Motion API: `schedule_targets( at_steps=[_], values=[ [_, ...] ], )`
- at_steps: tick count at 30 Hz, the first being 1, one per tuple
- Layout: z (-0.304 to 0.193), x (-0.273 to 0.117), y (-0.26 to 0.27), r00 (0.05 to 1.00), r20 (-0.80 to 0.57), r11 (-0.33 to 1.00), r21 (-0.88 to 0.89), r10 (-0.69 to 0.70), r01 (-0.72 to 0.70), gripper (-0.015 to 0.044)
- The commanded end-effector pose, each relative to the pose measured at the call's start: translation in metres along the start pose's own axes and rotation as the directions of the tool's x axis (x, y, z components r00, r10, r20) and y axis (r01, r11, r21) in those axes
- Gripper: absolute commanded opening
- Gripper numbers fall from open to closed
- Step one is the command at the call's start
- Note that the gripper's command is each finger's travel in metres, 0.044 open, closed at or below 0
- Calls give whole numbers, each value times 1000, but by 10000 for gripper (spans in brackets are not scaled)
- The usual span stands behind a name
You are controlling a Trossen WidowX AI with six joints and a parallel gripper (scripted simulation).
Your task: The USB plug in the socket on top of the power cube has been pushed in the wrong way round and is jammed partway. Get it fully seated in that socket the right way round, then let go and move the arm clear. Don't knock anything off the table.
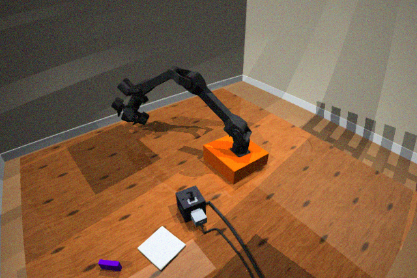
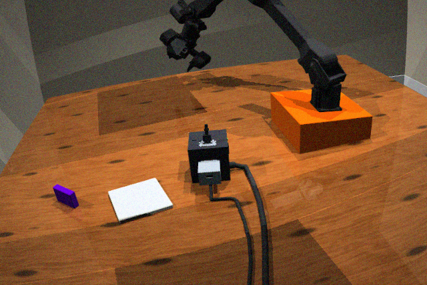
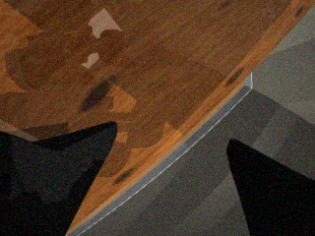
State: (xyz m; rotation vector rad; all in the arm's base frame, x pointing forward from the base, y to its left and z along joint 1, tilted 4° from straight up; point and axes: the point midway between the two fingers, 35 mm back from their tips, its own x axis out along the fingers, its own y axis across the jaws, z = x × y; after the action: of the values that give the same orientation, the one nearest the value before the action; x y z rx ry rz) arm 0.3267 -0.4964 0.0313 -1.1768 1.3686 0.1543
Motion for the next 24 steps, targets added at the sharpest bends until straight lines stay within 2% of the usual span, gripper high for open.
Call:
schedule_targets(
  at_steps=[1,4,13,20,24],
  values=[
    [2,-1,0,1000,2,1000,1,1,-1,426],
    [31,-11,-3,999,38,1000,11,12,-12,440],
    [178,-74,4,972,210,993,-77,107,-92,440],
    [286,-147,44,923,310,965,-199,227,-171,440],
    [333,-193,82,889,338,946,-208,308,-249,440]
  ],
)
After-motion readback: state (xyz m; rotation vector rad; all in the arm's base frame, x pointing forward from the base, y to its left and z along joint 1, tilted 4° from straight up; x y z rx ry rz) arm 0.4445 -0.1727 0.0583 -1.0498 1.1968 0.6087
